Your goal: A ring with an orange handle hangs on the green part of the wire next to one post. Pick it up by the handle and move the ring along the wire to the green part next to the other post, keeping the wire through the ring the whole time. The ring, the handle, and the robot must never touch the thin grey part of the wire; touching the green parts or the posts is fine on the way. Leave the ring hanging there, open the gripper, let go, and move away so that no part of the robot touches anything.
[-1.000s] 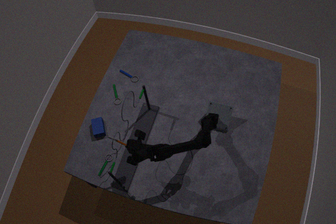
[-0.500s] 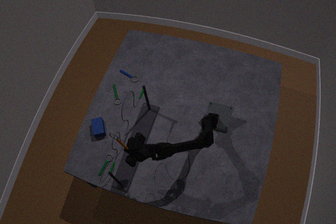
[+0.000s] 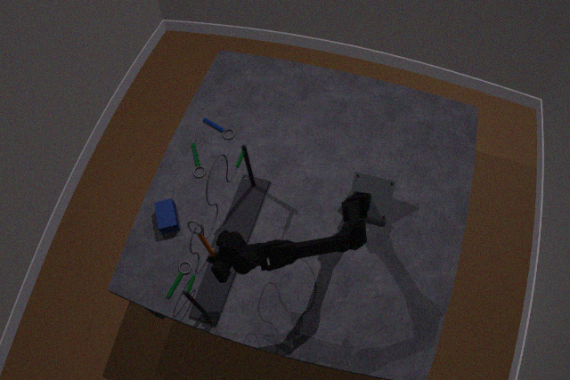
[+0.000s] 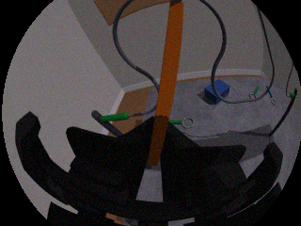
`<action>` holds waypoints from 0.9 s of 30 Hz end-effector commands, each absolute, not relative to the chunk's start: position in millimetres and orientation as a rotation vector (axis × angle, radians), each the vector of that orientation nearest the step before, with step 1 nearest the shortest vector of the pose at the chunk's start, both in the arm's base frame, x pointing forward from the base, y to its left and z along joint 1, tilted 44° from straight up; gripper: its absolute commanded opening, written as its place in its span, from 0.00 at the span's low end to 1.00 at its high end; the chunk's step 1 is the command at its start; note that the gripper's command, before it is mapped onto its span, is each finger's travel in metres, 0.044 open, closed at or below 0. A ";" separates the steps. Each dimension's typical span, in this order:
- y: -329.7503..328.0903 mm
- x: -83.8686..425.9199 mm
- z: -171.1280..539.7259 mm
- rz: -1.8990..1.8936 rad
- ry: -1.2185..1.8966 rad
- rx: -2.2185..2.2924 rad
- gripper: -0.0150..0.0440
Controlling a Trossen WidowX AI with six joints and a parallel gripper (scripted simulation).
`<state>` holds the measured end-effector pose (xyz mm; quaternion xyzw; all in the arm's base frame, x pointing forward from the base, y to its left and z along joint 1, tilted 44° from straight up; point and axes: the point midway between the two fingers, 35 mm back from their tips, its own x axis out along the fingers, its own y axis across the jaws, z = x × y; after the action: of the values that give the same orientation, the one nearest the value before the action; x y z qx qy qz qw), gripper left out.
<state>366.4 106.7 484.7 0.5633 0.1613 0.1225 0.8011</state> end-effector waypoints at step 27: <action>108.7 363.9 521.0 0.439 0.211 1.792 0.00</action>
<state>365.7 110.1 518.0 0.7581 0.0984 0.1852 0.6175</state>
